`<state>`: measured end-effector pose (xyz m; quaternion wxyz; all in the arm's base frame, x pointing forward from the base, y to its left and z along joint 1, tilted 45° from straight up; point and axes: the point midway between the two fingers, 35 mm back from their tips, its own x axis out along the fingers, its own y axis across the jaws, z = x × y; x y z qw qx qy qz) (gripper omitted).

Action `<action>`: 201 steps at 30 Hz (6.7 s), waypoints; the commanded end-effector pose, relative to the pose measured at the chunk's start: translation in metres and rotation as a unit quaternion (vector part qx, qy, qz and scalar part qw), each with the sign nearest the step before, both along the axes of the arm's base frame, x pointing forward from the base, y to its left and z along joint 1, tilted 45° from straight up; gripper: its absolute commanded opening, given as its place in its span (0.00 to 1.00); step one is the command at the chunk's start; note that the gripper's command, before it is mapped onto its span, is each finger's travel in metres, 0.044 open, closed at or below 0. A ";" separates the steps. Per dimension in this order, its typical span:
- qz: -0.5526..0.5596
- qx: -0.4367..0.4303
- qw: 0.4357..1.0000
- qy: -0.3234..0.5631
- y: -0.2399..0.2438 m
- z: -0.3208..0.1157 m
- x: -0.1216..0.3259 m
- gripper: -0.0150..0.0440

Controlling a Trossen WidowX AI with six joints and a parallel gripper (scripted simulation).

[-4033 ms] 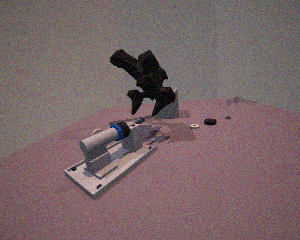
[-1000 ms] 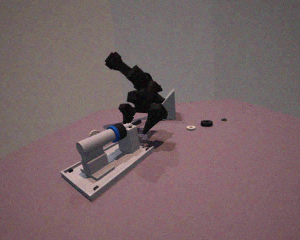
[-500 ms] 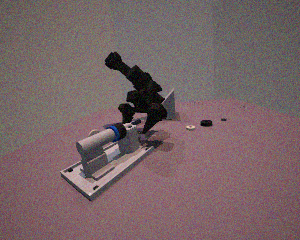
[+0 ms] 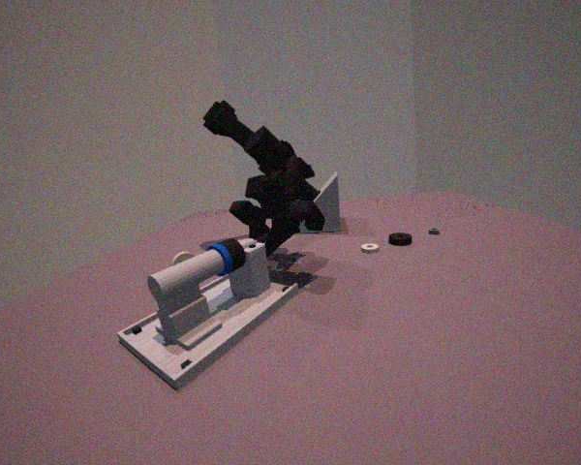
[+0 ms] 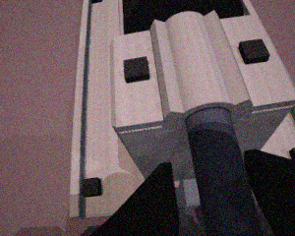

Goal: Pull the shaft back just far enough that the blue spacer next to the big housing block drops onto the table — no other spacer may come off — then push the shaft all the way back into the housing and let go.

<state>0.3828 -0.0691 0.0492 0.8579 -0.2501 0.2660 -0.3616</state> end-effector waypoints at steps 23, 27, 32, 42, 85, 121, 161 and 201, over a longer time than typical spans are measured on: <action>0.001 0.000 1.000 0.002 0.003 -0.003 -0.008 0.25; 0.001 0.000 1.000 0.002 0.004 -0.004 -0.010 0.25; 0.001 0.000 1.000 0.002 0.005 -0.005 -0.013 0.25; 0.001 0.000 1.000 0.002 0.006 -0.006 -0.015 0.25; 0.001 0.000 1.000 0.002 0.008 -0.008 -0.020 0.25; 0.001 0.000 1.000 0.002 0.010 -0.009 -0.024 0.25; 0.001 0.000 1.000 0.002 0.012 -0.011 -0.028 0.25; 0.001 0.000 1.000 0.003 0.014 -0.013 -0.033 0.25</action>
